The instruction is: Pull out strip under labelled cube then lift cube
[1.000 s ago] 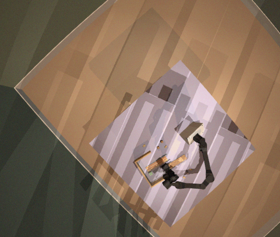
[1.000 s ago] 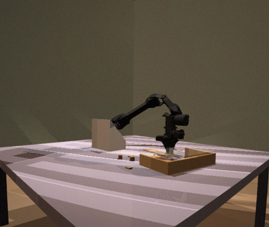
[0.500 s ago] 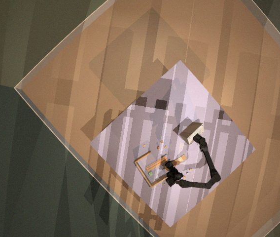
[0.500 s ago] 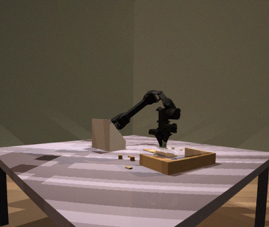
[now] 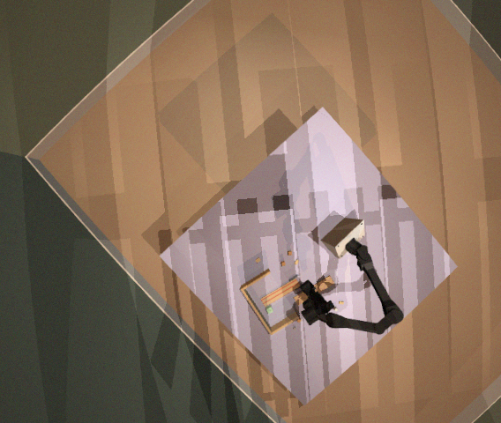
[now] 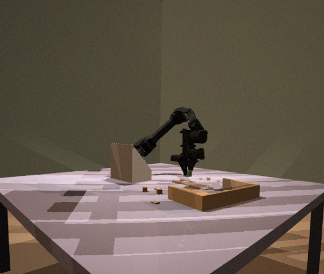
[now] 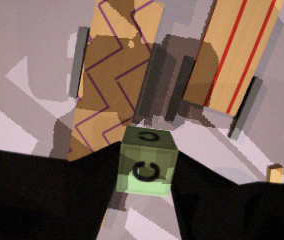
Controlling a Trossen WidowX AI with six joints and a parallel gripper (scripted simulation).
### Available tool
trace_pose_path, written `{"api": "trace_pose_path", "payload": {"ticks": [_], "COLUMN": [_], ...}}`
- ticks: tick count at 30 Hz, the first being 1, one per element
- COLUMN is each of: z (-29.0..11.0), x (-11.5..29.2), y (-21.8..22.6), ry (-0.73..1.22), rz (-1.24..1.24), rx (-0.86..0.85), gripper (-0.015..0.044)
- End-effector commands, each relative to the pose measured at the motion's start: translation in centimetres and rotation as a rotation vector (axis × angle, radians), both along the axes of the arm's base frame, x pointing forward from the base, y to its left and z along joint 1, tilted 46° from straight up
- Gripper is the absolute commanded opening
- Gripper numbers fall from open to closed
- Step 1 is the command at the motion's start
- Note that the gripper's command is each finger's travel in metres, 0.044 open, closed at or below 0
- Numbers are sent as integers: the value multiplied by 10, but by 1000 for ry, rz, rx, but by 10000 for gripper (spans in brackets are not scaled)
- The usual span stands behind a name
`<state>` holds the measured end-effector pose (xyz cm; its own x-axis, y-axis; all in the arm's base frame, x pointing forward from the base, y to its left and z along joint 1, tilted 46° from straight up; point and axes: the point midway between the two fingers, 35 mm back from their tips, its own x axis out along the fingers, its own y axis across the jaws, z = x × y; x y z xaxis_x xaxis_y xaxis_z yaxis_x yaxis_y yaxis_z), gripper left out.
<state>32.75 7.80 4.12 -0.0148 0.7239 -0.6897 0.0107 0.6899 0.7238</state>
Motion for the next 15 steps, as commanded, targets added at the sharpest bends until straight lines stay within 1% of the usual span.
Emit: {"api": "trace_pose_path", "payload": {"ticks": [1,5,9,15], "z": [-3,-6,-6,16], "x": [-18,-32,-34,-33], "y": [-3,-5,-6,-29], "ry": [-6,-5,-5,-5], "rz": [5,5,5,5], "rx": [-4,-4,-4,-6], "gripper": [0,0,0,0]}}
